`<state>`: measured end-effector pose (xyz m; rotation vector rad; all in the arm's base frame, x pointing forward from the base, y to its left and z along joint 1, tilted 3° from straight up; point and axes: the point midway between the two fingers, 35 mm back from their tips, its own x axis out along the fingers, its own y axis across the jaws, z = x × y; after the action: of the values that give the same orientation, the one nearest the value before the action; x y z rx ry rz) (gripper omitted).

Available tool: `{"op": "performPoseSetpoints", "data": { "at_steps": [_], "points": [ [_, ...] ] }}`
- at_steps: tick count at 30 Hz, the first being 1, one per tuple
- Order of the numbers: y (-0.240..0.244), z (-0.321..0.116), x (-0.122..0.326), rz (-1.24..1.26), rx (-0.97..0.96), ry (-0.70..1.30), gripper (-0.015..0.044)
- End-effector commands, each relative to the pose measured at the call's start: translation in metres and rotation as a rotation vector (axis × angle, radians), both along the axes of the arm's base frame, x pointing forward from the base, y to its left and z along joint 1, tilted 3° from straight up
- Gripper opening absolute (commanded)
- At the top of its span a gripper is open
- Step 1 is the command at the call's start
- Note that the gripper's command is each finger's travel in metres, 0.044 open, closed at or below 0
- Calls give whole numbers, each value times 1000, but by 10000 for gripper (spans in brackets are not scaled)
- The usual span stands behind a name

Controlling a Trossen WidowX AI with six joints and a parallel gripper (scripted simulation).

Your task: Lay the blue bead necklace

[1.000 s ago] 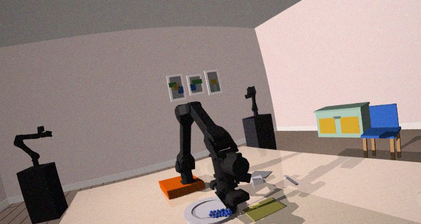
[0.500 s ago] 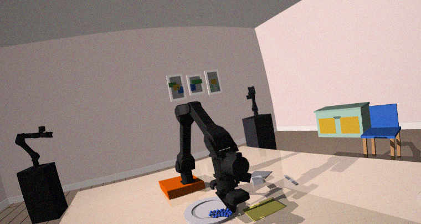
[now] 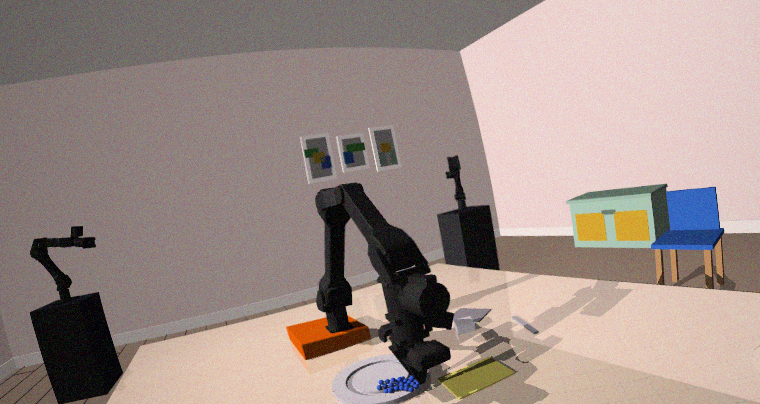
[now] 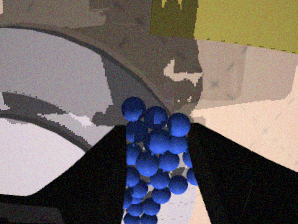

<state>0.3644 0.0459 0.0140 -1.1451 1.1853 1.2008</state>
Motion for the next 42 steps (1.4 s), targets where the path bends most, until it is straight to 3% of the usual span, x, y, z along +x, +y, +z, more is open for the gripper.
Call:
{"op": "performPoseSetpoints", "data": {
  "at_steps": [1, 22, 42],
  "points": [
    [0, -1, 0, 0, -2, 1, 0],
    [-1, 15, -1, 4, -2, 6, 0],
    [-28, 13, -44, 4, -4, 10, 0]
  ]
}}
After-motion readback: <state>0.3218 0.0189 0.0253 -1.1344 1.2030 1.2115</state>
